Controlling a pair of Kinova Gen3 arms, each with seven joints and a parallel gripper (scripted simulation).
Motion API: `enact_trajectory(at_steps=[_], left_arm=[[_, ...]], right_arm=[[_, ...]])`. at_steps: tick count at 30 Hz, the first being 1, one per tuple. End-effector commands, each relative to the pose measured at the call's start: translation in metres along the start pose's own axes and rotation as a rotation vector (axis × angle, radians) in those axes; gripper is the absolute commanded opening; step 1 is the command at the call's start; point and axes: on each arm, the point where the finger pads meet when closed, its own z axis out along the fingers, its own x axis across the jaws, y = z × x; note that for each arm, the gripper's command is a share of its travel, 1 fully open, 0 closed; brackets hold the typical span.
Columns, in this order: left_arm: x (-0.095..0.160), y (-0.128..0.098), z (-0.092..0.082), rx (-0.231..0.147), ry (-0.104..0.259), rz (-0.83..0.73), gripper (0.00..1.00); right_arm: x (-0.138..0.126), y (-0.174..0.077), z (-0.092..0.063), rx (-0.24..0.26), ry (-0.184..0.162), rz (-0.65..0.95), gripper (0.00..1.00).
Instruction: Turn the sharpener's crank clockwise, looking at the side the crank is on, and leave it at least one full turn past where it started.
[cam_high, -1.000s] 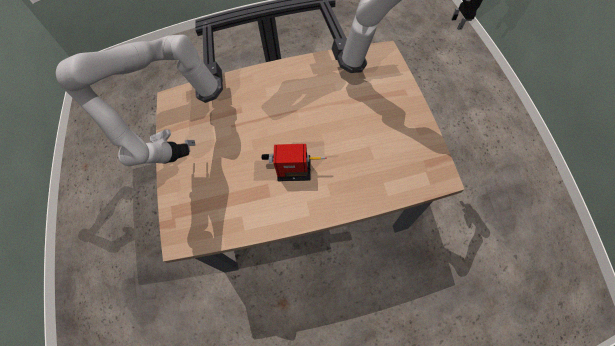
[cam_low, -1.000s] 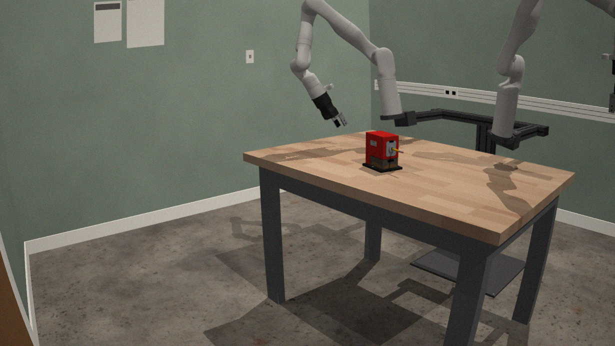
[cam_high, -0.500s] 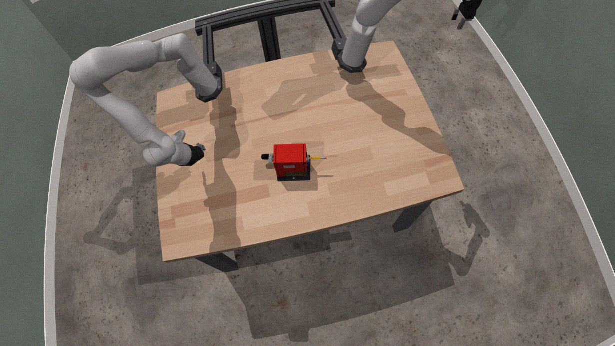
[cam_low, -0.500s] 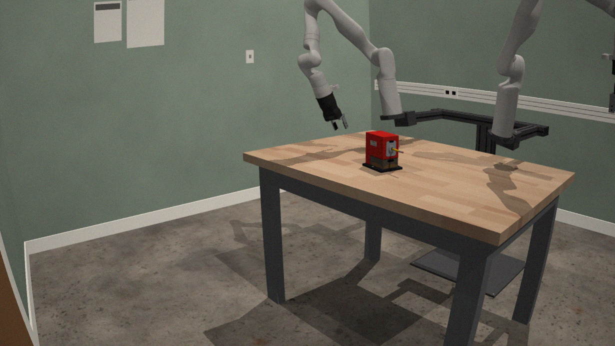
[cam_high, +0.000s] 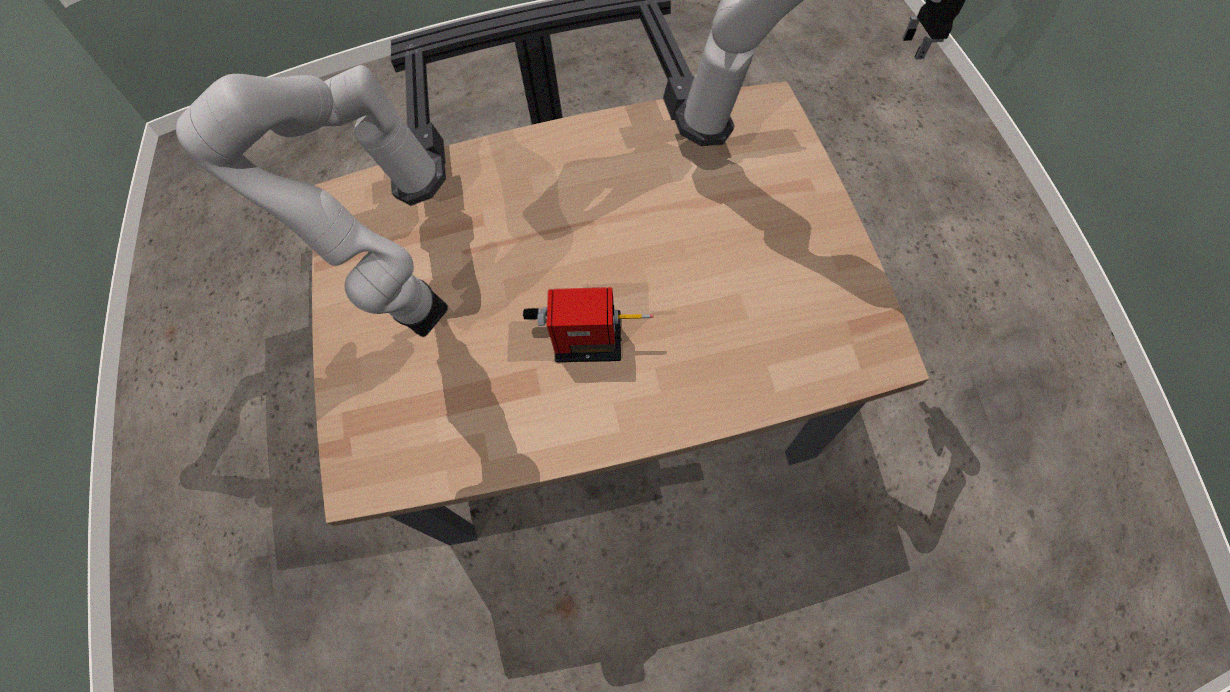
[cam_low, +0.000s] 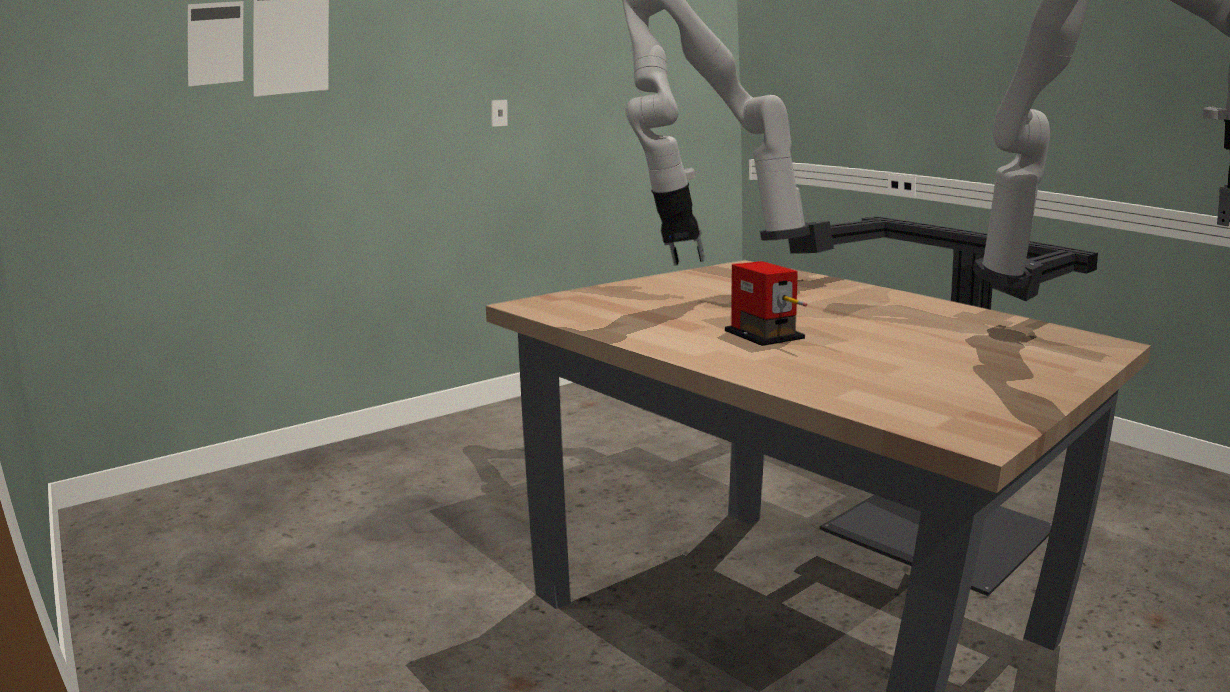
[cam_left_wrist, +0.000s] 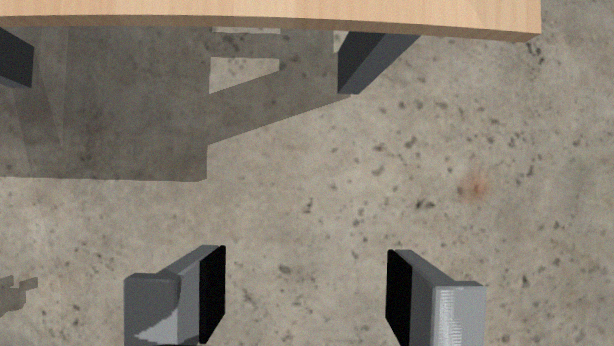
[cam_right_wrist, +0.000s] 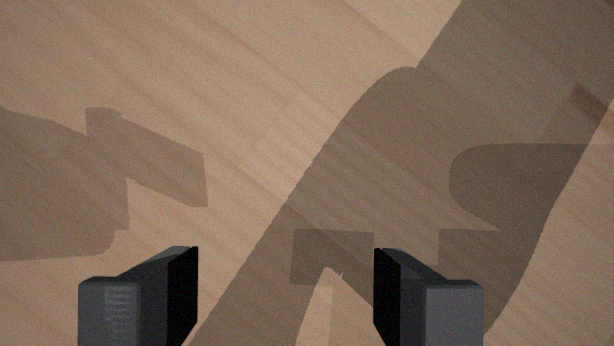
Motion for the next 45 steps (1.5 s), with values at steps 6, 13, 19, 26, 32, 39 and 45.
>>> enact_trajectory(at_steps=[6, 13, 19, 26, 32, 39, 45], left_arm=[[0.0, 0.0, -0.001, -0.002, 0.0, 0.0, 1.0], [0.0, 0.0, -0.001, -0.002, 0.0, 0.0, 1.0], [0.0, 0.0, -0.001, -0.002, 0.0, 0.0, 1.0], [0.0, 0.0, -0.001, -0.002, 0.0, 0.0, 1.0], [0.0, 0.0, -0.001, -0.002, 0.0, 0.0, 1.0], [0.0, 0.0, -0.001, -0.002, 0.0, 0.0, 1.0], [0.0, 0.0, -0.001, -0.002, 0.0, 0.0, 1.0]], right_arm=[[0.023, 0.034, -0.008, -0.033, -0.073, -0.173, 1.0], [0.048, 0.062, -0.014, -0.062, -0.125, -0.317, 1.0], [0.069, 0.079, -0.018, -0.084, -0.159, -0.419, 1.0], [0.1, 0.1, -0.023, -0.114, -0.2, -0.554, 1.0], [0.123, 0.113, -0.026, -0.135, -0.226, -0.646, 1.0], [0.132, 0.118, -0.027, -0.143, -0.235, -0.682, 1.0], [0.135, 0.119, -0.027, -0.145, -0.238, -0.692, 1.0]])
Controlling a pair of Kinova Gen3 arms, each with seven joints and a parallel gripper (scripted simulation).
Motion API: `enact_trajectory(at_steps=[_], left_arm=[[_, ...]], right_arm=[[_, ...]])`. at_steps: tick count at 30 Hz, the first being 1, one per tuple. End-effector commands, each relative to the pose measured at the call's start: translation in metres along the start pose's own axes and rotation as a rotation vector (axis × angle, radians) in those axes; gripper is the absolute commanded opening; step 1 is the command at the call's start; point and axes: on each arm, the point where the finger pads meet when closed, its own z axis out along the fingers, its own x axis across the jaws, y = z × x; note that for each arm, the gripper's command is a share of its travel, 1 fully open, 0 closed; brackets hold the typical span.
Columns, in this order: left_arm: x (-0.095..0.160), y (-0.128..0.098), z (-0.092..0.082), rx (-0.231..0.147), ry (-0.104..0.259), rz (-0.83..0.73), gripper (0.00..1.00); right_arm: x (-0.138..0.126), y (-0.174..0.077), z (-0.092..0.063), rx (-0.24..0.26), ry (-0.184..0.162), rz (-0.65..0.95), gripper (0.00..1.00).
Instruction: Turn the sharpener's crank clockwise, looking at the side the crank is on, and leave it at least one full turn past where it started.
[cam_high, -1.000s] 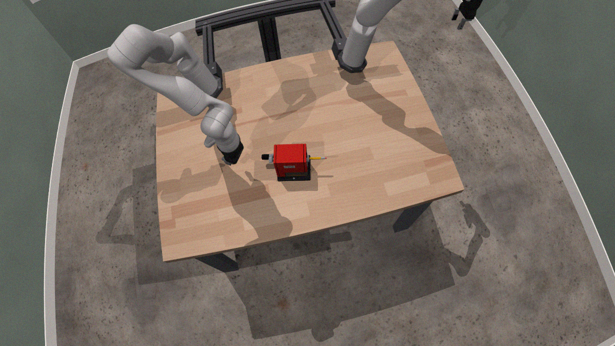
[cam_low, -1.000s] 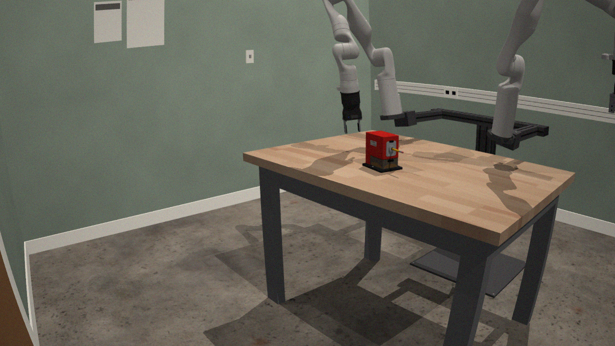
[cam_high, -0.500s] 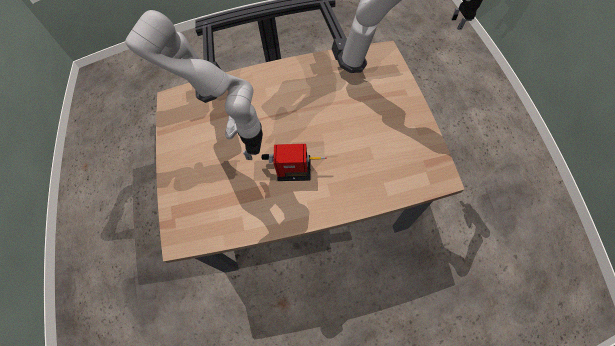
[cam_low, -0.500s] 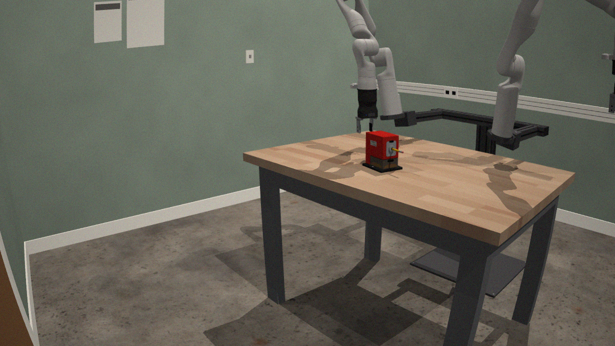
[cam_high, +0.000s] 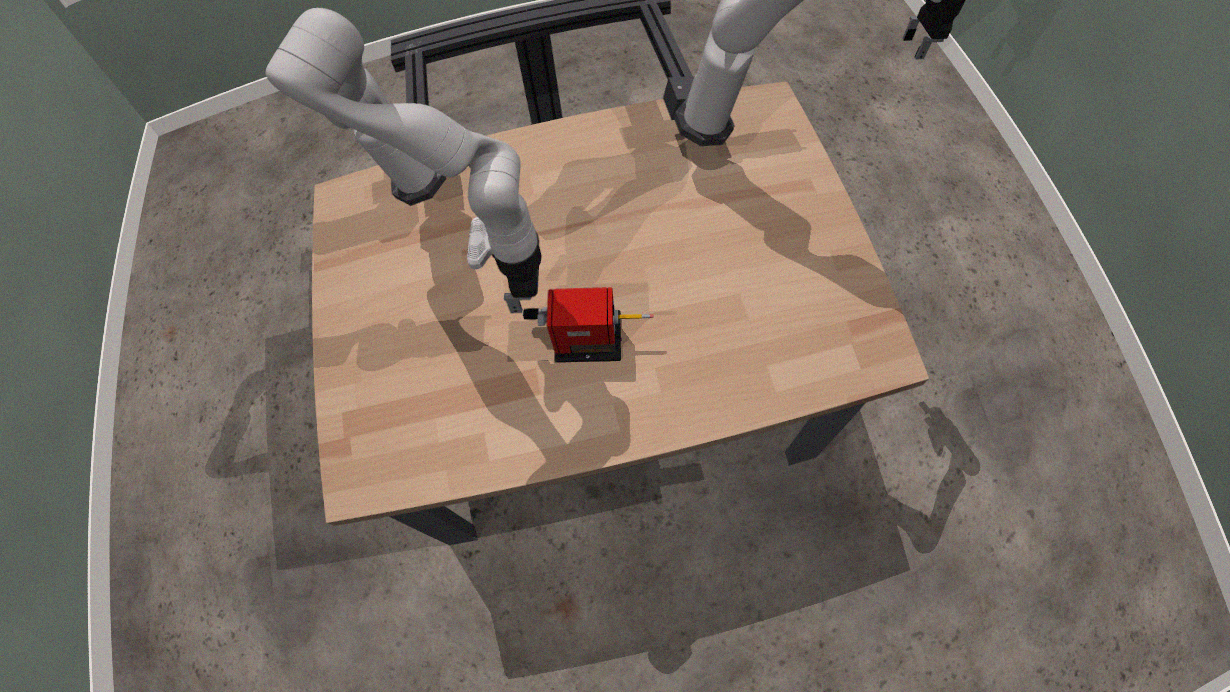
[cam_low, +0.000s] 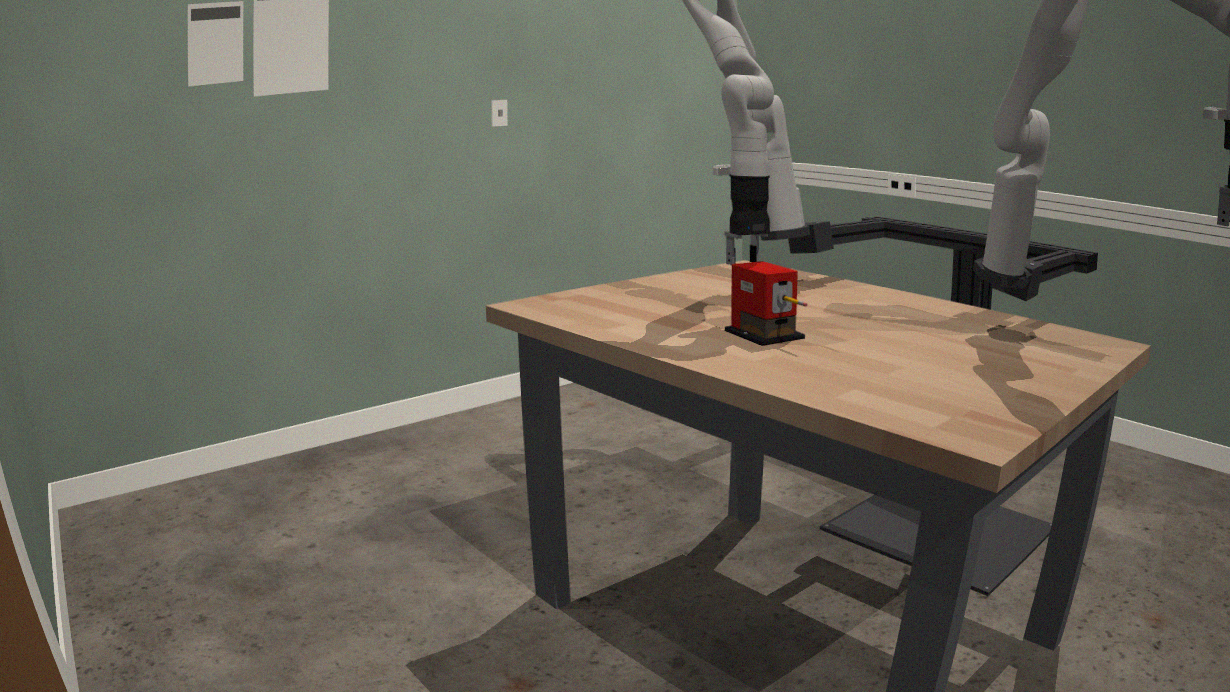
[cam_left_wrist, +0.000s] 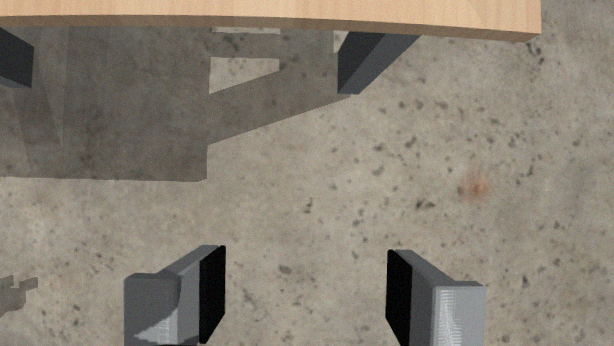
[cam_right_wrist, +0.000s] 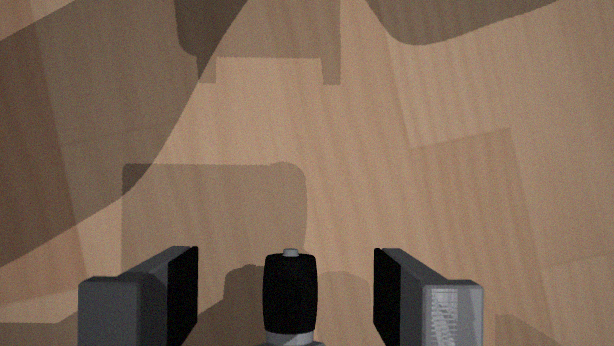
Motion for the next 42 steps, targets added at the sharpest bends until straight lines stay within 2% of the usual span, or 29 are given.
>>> enact_trajectory(at_steps=[1, 3, 4, 42], left_arm=[[0.0002, 0.0005, -0.0008, -0.002, 0.0, 0.0, 1.0], [0.0002, 0.0005, -0.0008, -0.002, 0.0, 0.0, 1.0], [0.0002, 0.0005, -0.0008, -0.002, 0.0, 0.0, 1.0], [0.0002, 0.0005, -0.0008, -0.002, 0.0, 0.0, 1.0]], right_arm=[[-0.0003, 0.0007, -0.0007, -0.002, -0.001, -0.001, 1.0], [-0.0003, 0.0007, -0.0007, -0.002, -0.001, -0.001, 1.0], [-0.0003, 0.0007, -0.0007, -0.002, -0.001, -0.001, 0.0], [-0.0003, 0.0007, -0.0007, -0.002, -0.001, -0.001, 0.0]])
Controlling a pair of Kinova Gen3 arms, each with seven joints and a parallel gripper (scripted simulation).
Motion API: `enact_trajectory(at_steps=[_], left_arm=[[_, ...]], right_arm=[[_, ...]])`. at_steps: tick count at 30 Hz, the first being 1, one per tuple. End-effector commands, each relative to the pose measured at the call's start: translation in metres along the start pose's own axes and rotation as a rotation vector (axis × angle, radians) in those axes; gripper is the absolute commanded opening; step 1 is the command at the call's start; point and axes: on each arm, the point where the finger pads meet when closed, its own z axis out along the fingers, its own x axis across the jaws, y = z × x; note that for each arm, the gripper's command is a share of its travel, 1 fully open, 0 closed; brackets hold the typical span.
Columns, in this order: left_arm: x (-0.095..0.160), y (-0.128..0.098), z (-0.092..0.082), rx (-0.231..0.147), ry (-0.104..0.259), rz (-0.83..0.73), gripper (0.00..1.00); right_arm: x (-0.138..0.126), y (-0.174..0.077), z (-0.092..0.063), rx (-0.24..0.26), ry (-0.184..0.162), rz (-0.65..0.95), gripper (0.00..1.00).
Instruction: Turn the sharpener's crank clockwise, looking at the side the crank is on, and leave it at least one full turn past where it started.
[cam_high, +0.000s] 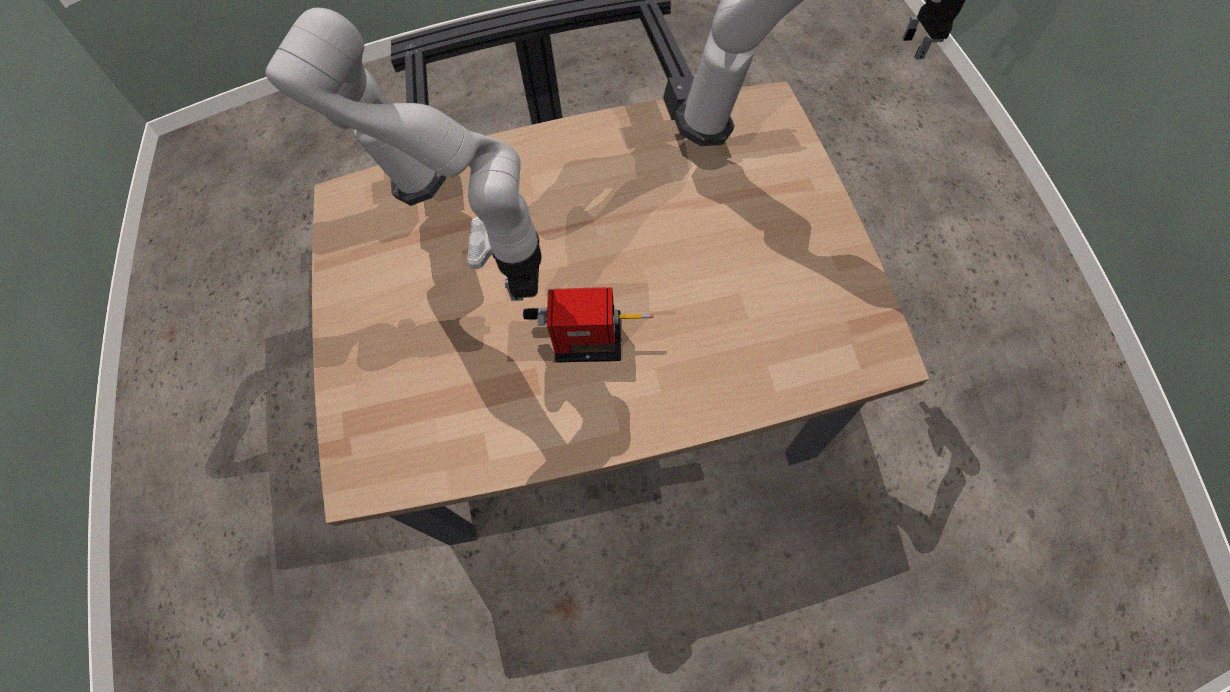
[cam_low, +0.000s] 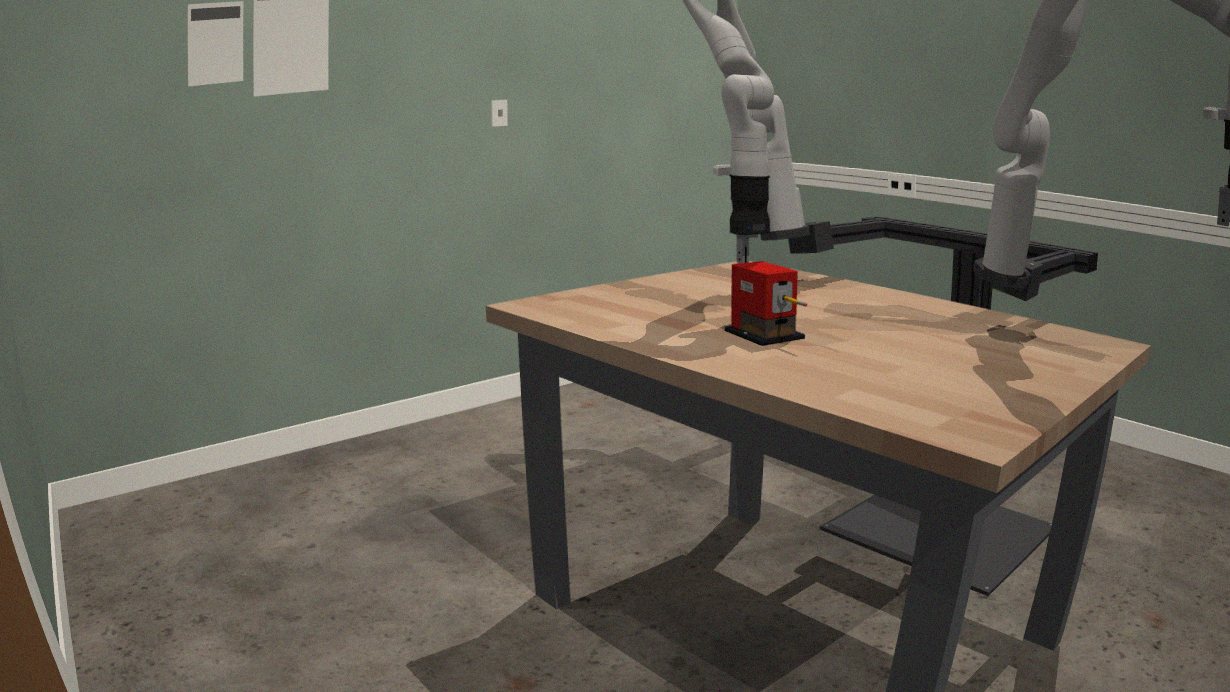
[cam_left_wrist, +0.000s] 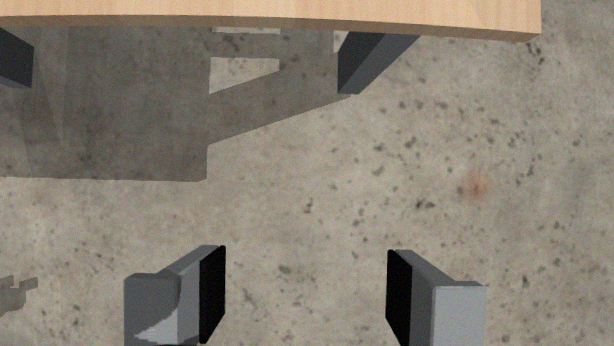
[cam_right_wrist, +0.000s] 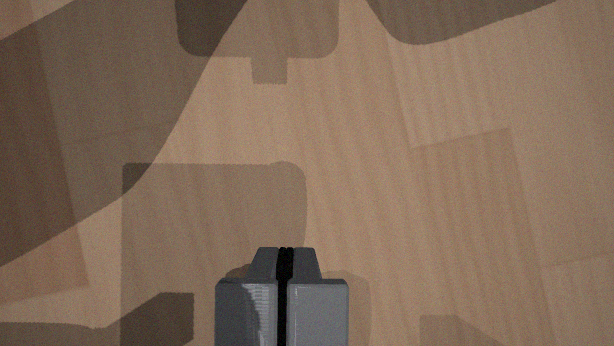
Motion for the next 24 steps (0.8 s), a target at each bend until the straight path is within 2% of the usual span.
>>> enact_trajectory(at_steps=[1, 15, 24], left_arm=[[0.0002, 0.0005, -0.0008, -0.002, 0.0, 0.0, 1.0], [0.0002, 0.0005, -0.0008, -0.002, 0.0, 0.0, 1.0], [0.0002, 0.0005, -0.0008, -0.002, 0.0, 0.0, 1.0]], right_arm=[[-0.0004, 0.0005, -0.0006, -0.001, -0.001, -0.001, 0.0], [-0.0005, -0.0009, -0.0001, 0.001, 0.002, -0.043, 0.0], [-0.0008, -0.0041, 0.0012, 0.007, 0.009, -0.147, 0.0]])
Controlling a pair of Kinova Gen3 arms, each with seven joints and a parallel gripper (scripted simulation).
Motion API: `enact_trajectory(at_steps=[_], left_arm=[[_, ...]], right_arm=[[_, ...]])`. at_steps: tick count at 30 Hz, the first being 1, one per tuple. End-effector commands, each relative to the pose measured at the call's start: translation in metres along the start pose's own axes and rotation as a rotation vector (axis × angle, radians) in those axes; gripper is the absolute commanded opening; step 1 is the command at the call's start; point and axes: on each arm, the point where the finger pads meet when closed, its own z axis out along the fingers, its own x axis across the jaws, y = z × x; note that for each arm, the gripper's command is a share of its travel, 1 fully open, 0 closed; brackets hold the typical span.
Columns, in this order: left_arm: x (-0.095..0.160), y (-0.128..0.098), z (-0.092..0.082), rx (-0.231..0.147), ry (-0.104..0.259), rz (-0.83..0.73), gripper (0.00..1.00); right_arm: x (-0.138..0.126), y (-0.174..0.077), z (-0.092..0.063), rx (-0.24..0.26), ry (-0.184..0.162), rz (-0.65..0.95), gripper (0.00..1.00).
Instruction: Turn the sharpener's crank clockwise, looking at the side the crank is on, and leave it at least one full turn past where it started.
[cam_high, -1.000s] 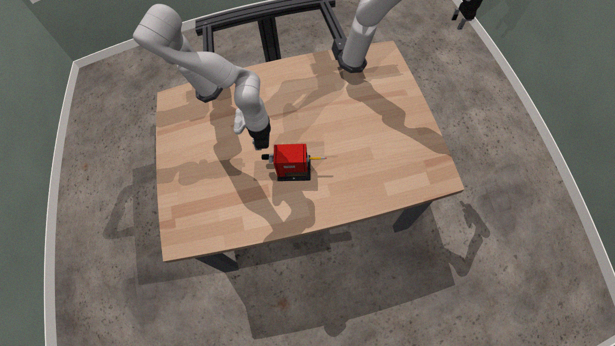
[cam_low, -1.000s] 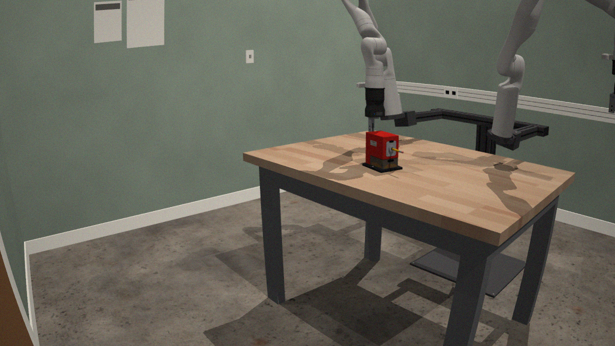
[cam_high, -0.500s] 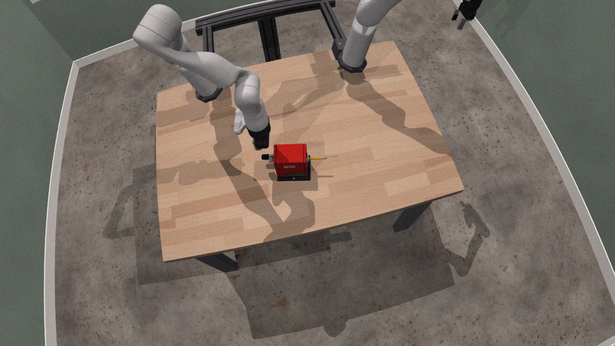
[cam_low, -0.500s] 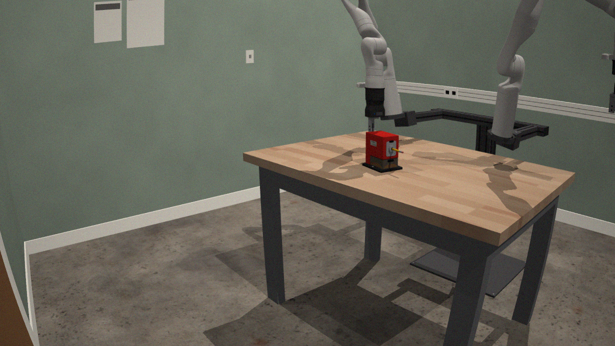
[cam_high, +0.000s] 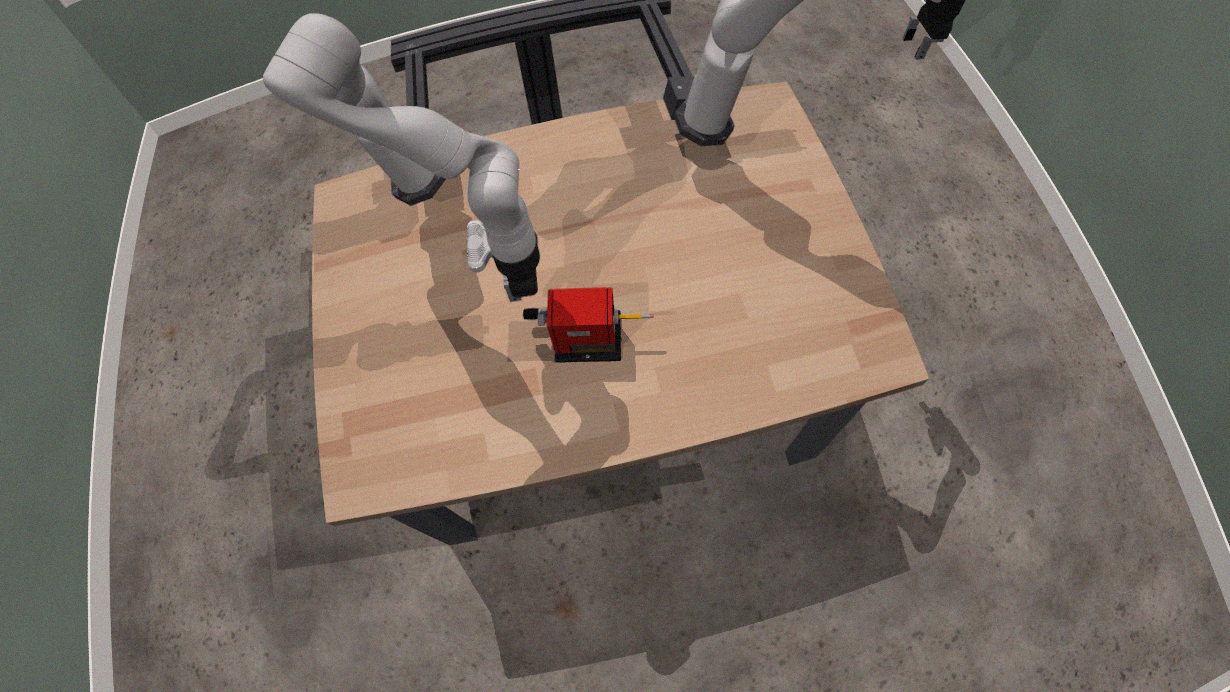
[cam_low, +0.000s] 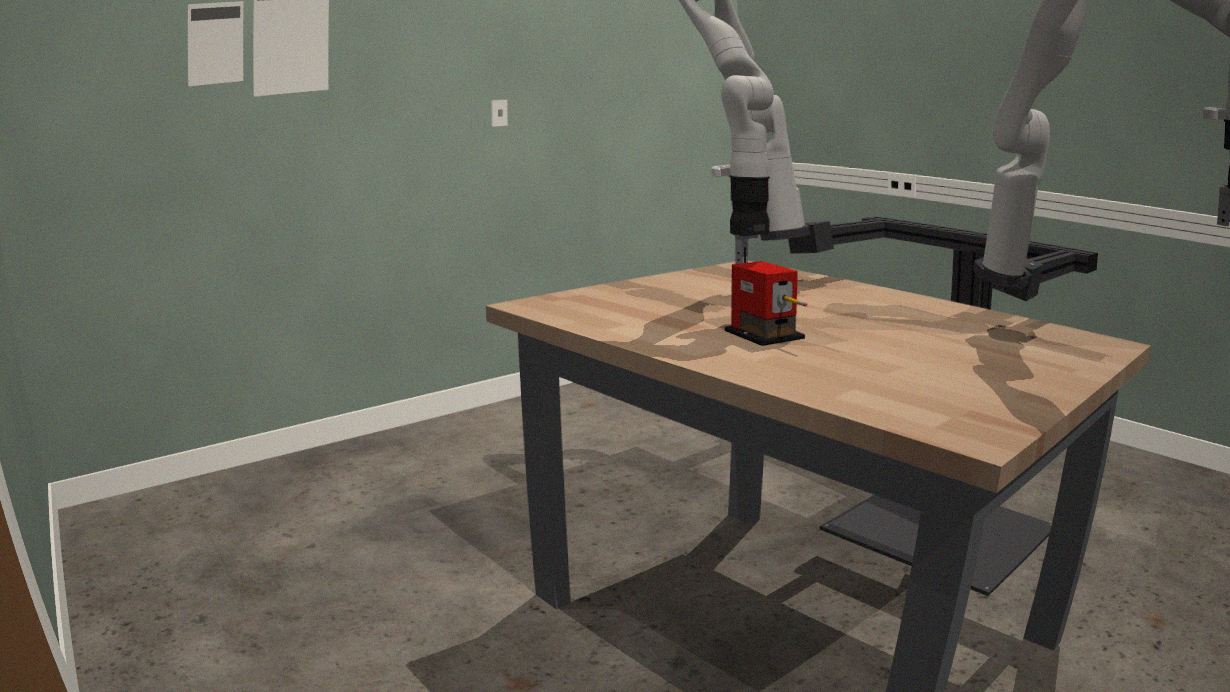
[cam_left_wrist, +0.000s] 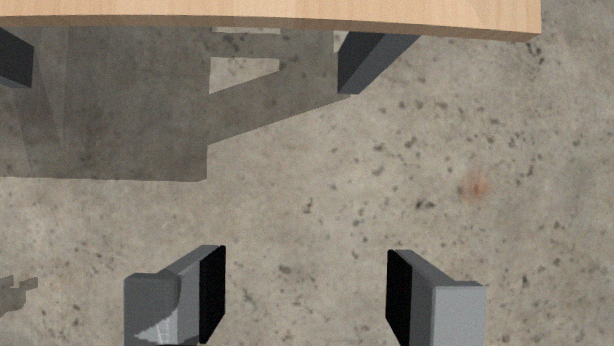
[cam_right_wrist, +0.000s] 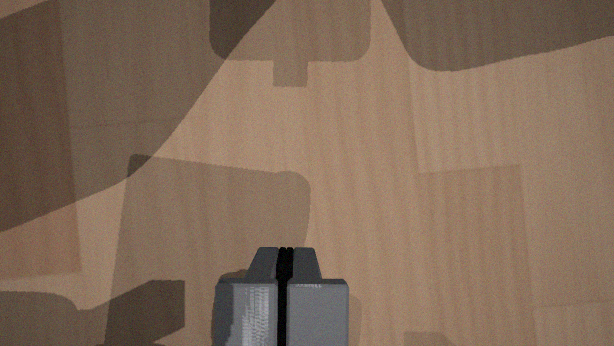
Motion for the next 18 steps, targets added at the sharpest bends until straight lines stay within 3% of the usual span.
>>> enact_trajectory(at_steps=[1, 8, 18], left_arm=[[0.0002, 0.0005, -0.0008, -0.002, 0.0, 0.0, 1.0], [0.0002, 0.0005, -0.0008, -0.002, 0.0, 0.0, 1.0], [0.0002, 0.0005, -0.0008, -0.002, 0.0, 0.0, 1.0]], right_arm=[[-0.0004, -0.0008, -0.0001, 0.001, 0.003, -0.043, 0.0], [-0.0005, -0.0034, 0.001, 0.005, 0.009, -0.14, 0.0], [-0.0012, -0.0089, 0.0037, 0.012, 0.027, -0.405, 0.0]])
